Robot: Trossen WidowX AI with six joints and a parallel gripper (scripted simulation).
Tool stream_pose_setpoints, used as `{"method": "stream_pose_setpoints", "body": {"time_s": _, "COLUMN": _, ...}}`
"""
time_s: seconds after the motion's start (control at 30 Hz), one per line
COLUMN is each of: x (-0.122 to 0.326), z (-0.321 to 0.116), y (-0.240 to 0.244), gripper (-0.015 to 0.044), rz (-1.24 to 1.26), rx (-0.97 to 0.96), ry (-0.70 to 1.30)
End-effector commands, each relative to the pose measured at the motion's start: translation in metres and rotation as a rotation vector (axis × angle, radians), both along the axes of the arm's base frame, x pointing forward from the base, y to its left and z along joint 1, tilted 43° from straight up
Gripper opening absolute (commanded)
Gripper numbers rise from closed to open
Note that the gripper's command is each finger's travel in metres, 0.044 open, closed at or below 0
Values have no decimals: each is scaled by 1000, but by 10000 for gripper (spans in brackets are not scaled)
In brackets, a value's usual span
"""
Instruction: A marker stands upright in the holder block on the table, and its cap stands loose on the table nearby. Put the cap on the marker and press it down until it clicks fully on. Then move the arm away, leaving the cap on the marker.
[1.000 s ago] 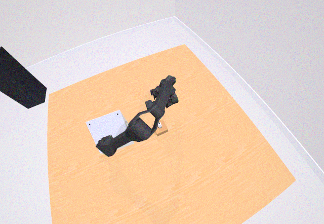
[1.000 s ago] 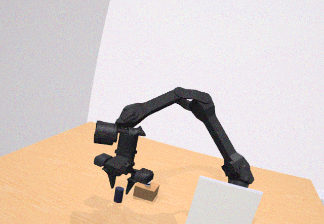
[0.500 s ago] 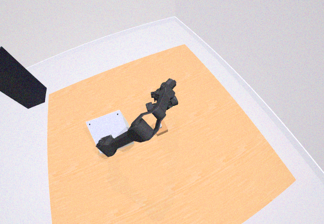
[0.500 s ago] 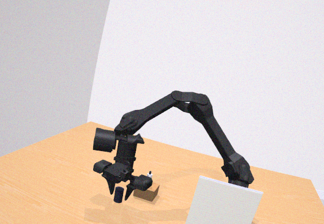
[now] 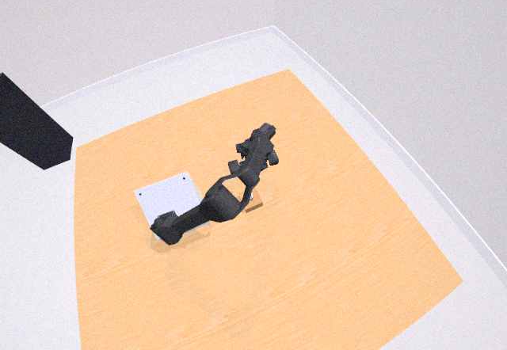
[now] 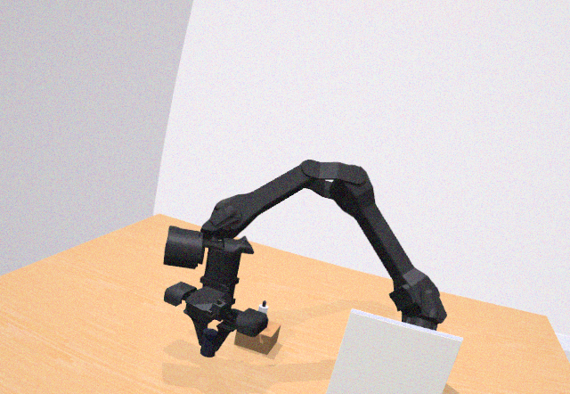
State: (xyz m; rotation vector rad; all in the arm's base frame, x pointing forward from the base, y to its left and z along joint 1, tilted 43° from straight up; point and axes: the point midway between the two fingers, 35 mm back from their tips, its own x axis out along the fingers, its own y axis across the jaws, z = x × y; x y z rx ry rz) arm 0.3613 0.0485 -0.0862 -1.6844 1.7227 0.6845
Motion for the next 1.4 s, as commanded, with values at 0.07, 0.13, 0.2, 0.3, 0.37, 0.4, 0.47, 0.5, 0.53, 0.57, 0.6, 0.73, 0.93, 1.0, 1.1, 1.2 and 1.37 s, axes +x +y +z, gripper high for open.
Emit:
{"method": "stream_pose_setpoints", "body": {"time_s": 0.07, "x": 1, "z": 8, "y": 8, "gripper": 0, "rz": 6, "rx": -2, "ry": 1}}
{"method": "stream_pose_setpoints", "body": {"time_s": 0.13, "x": 1, "z": 13, "y": 12, "gripper": 0, "rz": 6, "rx": -2, "ry": 1}}
{"method": "stream_pose_setpoints", "body": {"time_s": 0.2, "x": 1, "z": 18, "y": 17, "gripper": 0, "rz": 6, "rx": -1, "ry": 1}}
{"method": "stream_pose_setpoints", "body": {"time_s": 0.3, "x": 1, "z": 25, "y": 24, "gripper": 0, "rz": 6, "rx": -1, "ry": 1}}
{"method": "stream_pose_setpoints", "body": {"time_s": 0.37, "x": 1, "z": 30, "y": 29, "gripper": 0, "rz": 6, "rx": -1, "ry": 1}}
{"method": "stream_pose_setpoints", "body": {"time_s": 0.4, "x": 0, "z": 33, "y": 31, "gripper": 0, "rz": 6, "rx": -1, "ry": 1}}
{"method": "stream_pose_setpoints", "body": {"time_s": 0.47, "x": 0, "z": 38, "y": 35, "gripper": 0, "rz": 6, "rx": -1, "ry": 2}}
{"method": "stream_pose_setpoints", "body": {"time_s": 0.5, "x": 0, "z": 40, "y": 38, "gripper": 0, "rz": 6, "rx": -1, "ry": 2}}
{"method": "stream_pose_setpoints", "body": {"time_s": 0.53, "x": -1, "z": 42, "y": 40, "gripper": 0, "rz": 6, "rx": -1, "ry": 2}}
{"method": "stream_pose_setpoints", "body": {"time_s": 0.57, "x": -1, "z": 44, "y": 41, "gripper": 0, "rz": 6, "rx": -1, "ry": 2}}
{"method": "stream_pose_setpoints", "body": {"time_s": 0.6, "x": -1, "z": 44, "y": 41, "gripper": 0, "rz": 6, "rx": -1, "ry": 2}}
{"method": "stream_pose_setpoints", "body": {"time_s": 0.73, "x": -3, "z": 52, "y": 39, "gripper": 0, "rz": 6, "rx": -1, "ry": 2}}
{"method": "stream_pose_setpoints", "body": {"time_s": 0.93, "x": -10, "z": 69, "y": 34, "gripper": 0, "rz": 6, "rx": -1, "ry": 3}}
{"method": "stream_pose_setpoints", "body": {"time_s": 1.0, "x": -12, "z": 75, "y": 32, "gripper": 0, "rz": 6, "rx": -2, "ry": 3}}
{"method": "stream_pose_setpoints", "body": {"time_s": 1.1, "x": -16, "z": 84, "y": 29, "gripper": 0, "rz": 6, "rx": -2, "ry": 3}}
{"method": "stream_pose_setpoints", "body": {"time_s": 1.2, "x": -19, "z": 92, "y": 27, "gripper": 0, "rz": 6, "rx": -2, "ry": 4}}
{"method": "stream_pose_setpoints", "body": {"time_s": 1.37, "x": -26, "z": 106, "y": 22, "gripper": 0, "rz": 6, "rx": -2, "ry": 5}}
